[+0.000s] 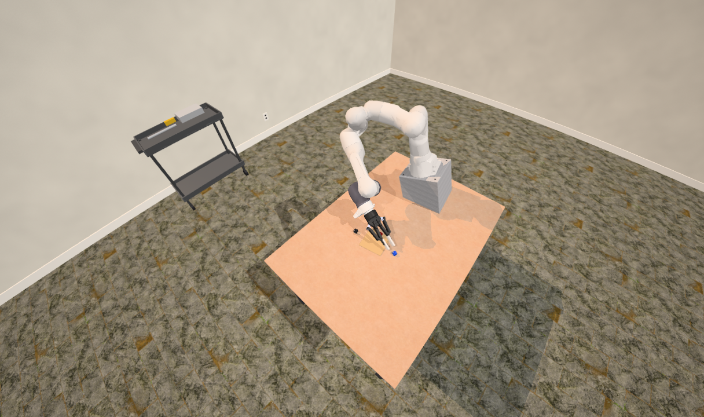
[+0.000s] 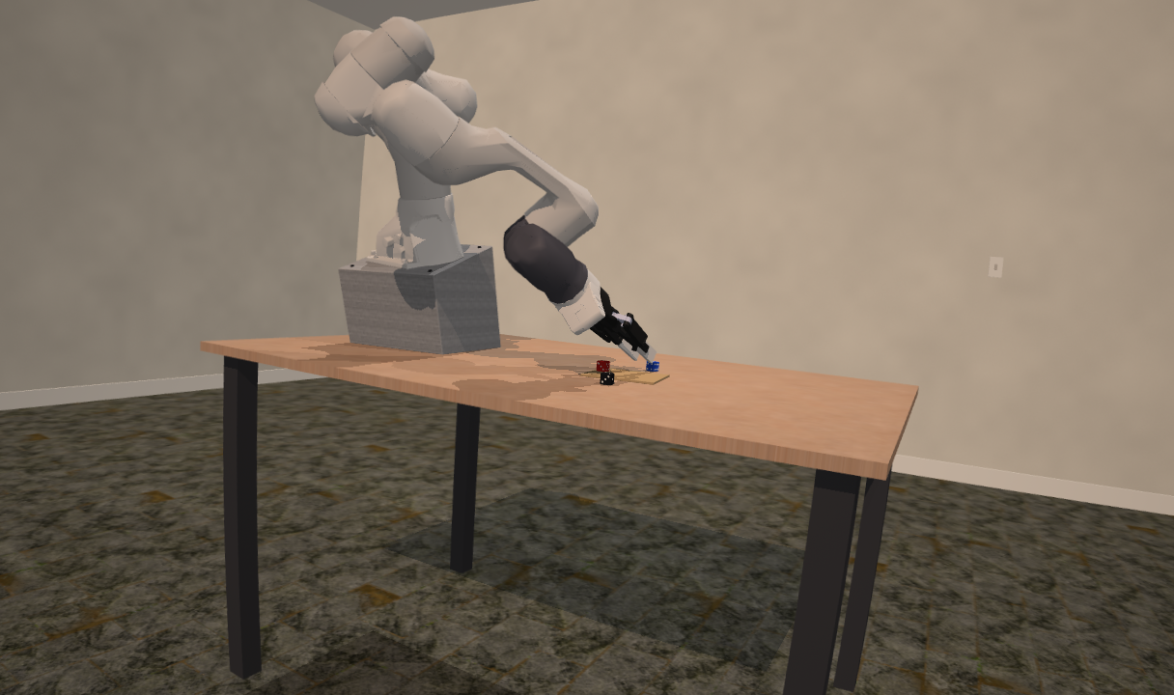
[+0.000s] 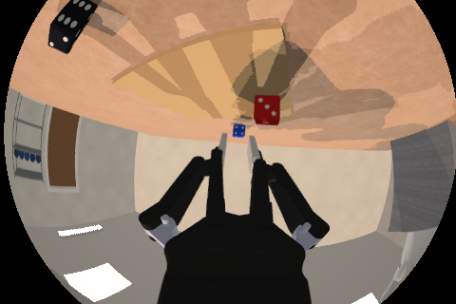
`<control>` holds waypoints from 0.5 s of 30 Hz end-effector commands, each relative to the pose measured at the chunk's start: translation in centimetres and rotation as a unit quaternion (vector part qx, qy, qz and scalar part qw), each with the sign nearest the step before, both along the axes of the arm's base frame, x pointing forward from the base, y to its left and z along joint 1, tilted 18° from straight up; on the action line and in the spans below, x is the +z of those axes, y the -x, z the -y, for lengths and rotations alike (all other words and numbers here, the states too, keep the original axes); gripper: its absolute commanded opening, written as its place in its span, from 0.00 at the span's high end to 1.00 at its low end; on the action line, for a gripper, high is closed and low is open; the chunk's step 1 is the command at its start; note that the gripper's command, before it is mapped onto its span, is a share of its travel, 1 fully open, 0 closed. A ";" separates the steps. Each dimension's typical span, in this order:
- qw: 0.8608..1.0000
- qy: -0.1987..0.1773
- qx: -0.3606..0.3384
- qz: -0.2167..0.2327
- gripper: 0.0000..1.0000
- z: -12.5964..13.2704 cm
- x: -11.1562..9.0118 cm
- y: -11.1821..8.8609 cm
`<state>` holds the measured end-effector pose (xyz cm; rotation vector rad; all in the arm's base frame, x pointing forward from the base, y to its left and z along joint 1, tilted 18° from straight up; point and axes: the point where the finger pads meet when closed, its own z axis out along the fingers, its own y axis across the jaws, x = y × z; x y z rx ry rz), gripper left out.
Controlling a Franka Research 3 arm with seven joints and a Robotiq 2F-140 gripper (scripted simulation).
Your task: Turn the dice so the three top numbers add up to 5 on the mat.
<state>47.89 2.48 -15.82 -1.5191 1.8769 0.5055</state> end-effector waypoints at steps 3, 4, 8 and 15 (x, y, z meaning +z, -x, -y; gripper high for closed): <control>1.000 -0.005 0.005 -0.001 0.79 -0.2 0.4 0.3; 1.000 -0.005 0.005 -0.001 0.79 -0.2 0.5 0.3; 1.000 -0.005 0.005 -0.001 0.79 -0.3 0.6 0.3; 1.000 -0.005 0.005 -0.001 0.79 -1.0 2.9 0.4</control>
